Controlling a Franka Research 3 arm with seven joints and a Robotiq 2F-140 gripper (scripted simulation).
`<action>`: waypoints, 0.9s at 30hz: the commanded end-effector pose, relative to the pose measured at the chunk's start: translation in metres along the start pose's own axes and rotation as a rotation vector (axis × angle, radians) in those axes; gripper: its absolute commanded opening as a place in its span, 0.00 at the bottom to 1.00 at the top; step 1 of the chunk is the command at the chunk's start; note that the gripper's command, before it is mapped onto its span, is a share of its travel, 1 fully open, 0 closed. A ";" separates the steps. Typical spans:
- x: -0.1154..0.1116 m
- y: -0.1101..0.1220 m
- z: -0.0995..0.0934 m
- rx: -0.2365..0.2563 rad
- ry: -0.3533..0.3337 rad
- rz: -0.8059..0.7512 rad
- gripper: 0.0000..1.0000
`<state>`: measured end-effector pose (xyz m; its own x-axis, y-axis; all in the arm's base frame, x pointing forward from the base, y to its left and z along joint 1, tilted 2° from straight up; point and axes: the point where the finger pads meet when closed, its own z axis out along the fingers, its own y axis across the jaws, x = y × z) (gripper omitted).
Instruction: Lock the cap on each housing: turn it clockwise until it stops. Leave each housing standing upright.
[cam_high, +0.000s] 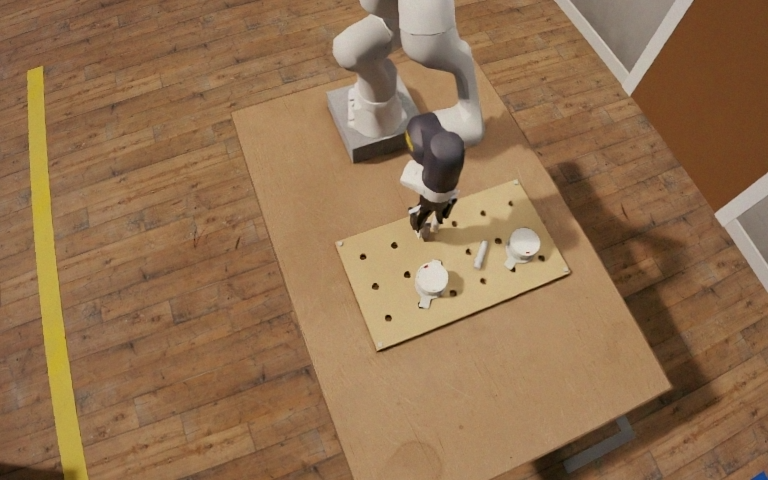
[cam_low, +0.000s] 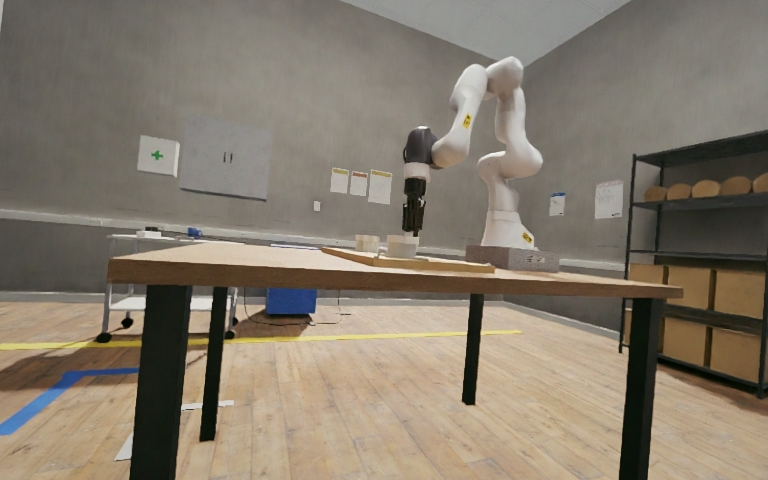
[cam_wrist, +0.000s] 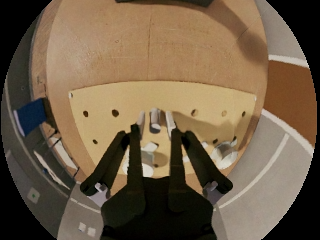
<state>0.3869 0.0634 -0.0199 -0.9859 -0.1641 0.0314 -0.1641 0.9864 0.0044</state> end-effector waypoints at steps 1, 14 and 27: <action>-0.001 0.000 0.000 0.000 -0.003 -0.003 0.36; -0.001 0.000 -0.003 0.000 -0.003 -0.003 0.36; -0.001 0.000 -0.015 0.000 -0.003 -0.003 0.36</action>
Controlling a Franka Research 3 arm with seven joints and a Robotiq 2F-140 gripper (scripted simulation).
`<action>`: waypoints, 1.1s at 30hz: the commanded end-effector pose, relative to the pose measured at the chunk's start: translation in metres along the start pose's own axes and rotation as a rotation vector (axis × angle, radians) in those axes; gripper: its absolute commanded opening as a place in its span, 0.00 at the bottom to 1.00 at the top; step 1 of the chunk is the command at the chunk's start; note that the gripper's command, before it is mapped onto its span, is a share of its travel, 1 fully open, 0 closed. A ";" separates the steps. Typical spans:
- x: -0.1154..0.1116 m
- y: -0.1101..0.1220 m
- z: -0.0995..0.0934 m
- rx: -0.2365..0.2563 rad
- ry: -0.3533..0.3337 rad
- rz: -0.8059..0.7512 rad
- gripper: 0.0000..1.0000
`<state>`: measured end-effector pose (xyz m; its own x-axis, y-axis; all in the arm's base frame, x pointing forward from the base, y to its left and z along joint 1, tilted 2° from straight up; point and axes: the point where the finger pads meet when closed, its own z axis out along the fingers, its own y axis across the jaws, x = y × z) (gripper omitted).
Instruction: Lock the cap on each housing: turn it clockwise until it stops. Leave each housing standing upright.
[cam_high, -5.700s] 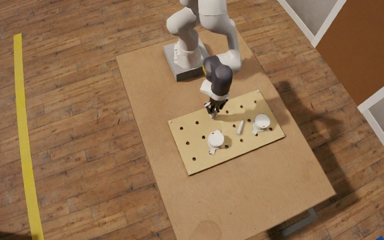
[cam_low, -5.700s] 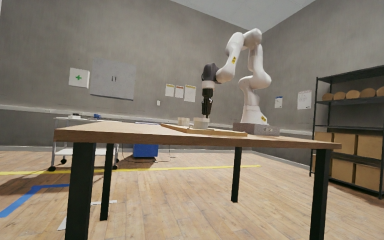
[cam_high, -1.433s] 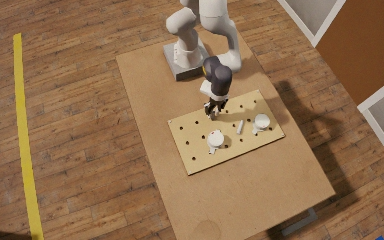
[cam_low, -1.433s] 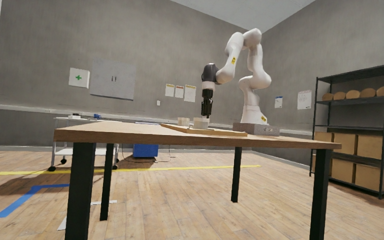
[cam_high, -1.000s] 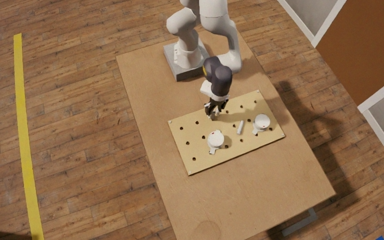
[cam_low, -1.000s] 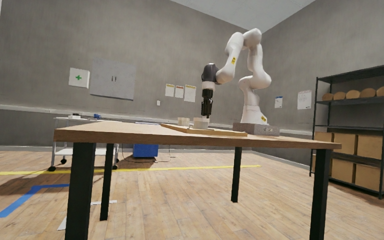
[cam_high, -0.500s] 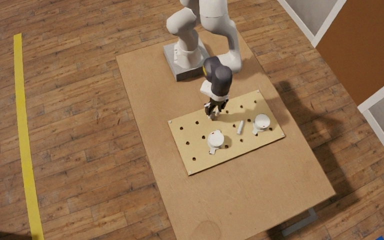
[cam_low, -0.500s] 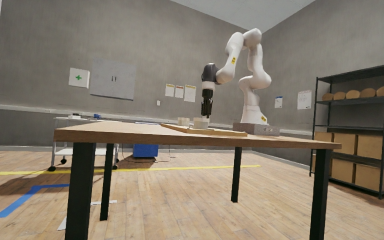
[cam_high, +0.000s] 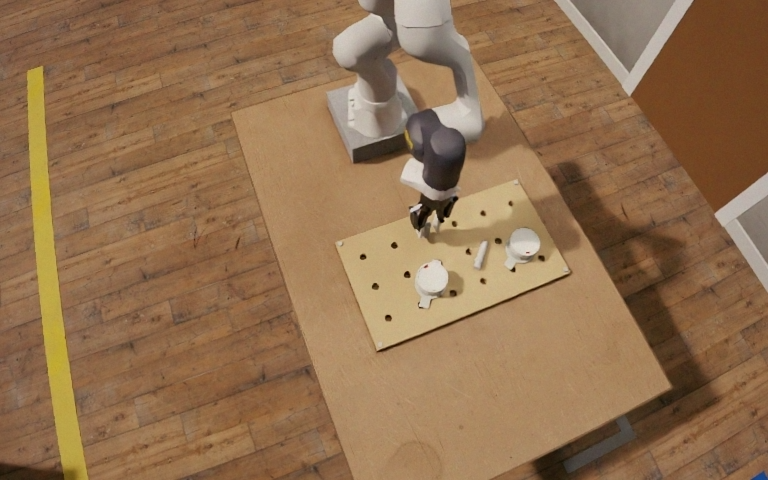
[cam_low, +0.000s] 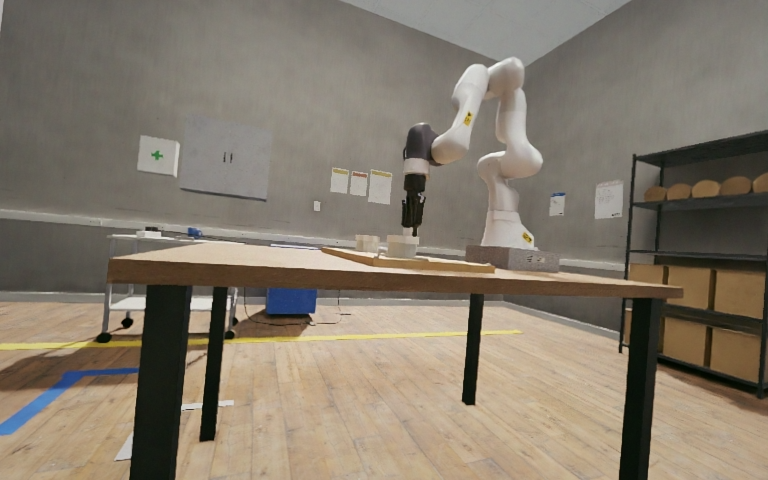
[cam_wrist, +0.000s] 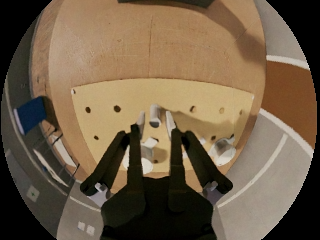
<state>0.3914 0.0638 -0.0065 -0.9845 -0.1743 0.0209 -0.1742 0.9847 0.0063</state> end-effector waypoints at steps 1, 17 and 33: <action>0.003 0.001 -0.004 0.002 0.008 0.008 0.36; 0.002 0.001 -0.031 0.002 0.008 0.008 0.36; 0.002 0.001 -0.060 0.002 0.008 0.008 0.36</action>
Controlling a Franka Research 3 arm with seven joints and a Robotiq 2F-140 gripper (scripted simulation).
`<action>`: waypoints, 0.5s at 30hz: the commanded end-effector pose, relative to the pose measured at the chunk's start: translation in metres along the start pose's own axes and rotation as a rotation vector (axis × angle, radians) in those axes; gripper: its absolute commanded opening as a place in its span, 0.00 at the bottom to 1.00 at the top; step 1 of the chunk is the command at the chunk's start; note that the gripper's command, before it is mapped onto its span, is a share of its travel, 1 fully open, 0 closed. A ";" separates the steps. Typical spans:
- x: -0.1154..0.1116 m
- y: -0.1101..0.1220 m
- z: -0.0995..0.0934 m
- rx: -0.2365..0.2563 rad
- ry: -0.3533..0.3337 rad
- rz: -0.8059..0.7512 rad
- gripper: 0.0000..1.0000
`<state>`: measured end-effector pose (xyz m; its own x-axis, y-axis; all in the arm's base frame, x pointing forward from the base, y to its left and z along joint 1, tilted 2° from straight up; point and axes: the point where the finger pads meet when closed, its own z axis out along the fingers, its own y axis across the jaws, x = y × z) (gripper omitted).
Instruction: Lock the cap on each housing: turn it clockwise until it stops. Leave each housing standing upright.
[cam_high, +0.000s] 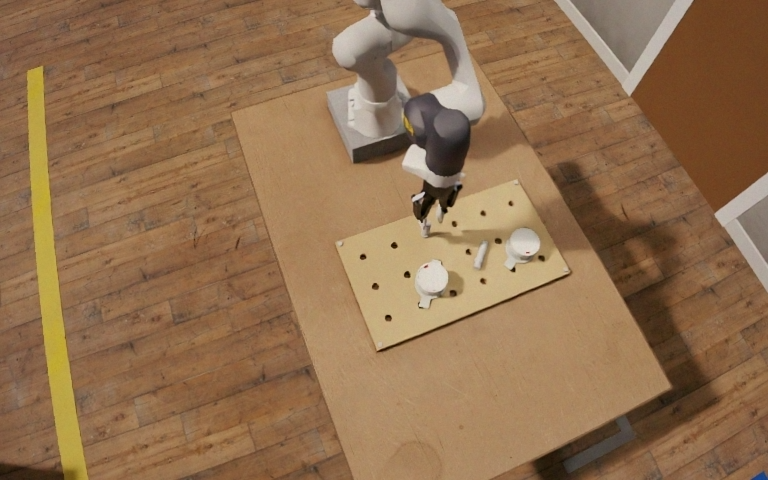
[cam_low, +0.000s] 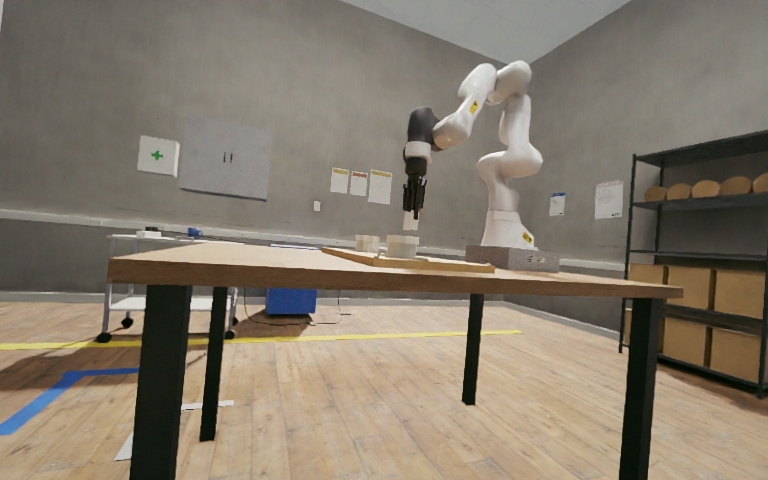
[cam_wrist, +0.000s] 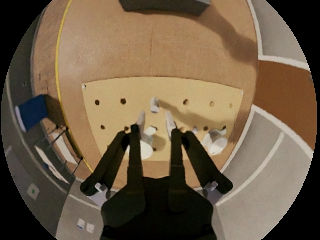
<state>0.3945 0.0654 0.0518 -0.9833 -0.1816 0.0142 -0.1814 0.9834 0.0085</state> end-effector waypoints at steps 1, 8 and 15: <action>0.004 -0.001 -0.003 0.004 0.015 0.015 0.36; 0.004 -0.001 -0.012 0.004 0.015 0.015 0.36; 0.004 -0.001 -0.017 0.004 0.015 0.015 0.36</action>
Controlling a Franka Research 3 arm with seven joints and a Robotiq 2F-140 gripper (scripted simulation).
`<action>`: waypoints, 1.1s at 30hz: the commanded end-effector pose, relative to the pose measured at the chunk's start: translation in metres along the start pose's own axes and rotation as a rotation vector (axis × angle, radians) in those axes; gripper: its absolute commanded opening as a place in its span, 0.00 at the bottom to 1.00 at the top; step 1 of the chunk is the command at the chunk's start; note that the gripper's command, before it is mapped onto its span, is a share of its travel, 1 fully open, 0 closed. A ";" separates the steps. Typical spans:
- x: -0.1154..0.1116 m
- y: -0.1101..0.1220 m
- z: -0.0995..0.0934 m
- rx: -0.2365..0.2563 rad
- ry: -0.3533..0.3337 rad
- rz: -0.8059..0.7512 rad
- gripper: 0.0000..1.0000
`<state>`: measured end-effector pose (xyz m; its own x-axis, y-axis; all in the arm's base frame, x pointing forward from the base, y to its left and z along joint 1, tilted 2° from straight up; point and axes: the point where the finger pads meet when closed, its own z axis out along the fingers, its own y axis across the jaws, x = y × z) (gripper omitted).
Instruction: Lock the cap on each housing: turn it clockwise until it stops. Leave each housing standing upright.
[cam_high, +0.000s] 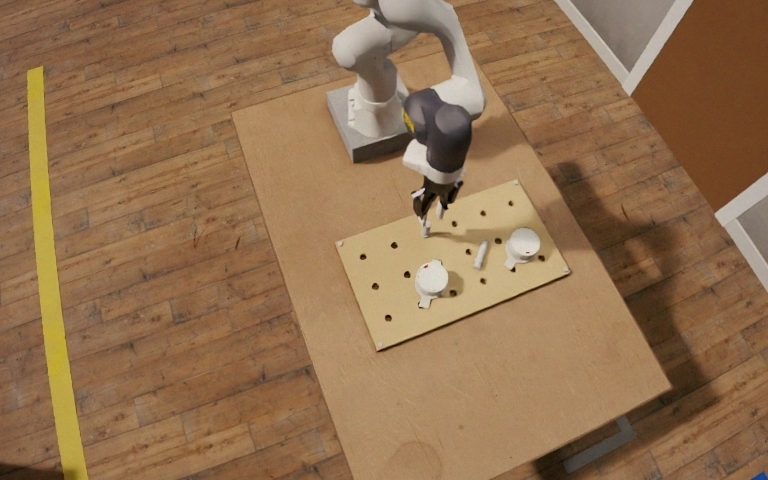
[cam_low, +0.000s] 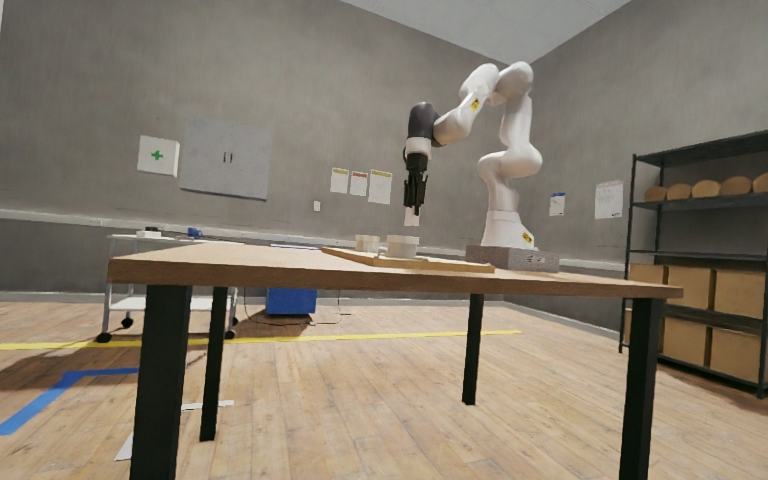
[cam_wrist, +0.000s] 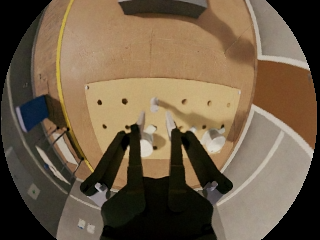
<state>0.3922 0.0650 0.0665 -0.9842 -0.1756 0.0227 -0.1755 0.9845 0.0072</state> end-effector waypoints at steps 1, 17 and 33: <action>0.002 -0.001 -0.002 0.002 0.006 0.009 0.36; -0.073 0.092 -0.006 0.000 -0.008 0.367 0.36; -0.094 0.139 -0.001 -0.009 0.002 0.686 0.36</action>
<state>0.4631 0.2177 0.0678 -0.9661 0.2567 0.0280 0.2579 0.9648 0.0524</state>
